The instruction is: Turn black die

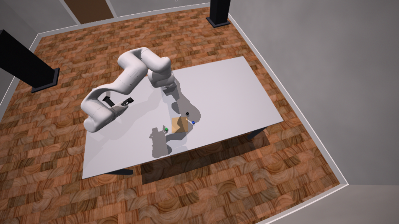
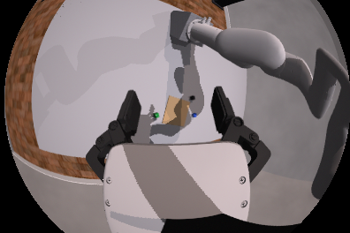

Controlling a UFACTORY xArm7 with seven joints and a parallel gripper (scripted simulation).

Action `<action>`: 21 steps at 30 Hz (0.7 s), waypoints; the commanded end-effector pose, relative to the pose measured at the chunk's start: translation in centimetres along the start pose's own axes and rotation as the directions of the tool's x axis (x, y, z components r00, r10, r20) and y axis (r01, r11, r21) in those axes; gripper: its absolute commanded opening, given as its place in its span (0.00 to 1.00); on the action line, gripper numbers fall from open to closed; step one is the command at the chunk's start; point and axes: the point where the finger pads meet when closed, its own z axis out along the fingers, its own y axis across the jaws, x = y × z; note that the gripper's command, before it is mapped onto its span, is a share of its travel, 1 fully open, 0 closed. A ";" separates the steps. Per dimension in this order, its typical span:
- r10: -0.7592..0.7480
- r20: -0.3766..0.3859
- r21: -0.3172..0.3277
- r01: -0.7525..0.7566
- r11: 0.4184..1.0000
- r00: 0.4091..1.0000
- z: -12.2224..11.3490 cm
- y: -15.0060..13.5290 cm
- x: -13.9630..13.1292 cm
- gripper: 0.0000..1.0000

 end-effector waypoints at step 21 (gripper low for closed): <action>-0.034 -0.002 0.020 0.034 0.999 0.999 0.3 -0.5 0.0 1.00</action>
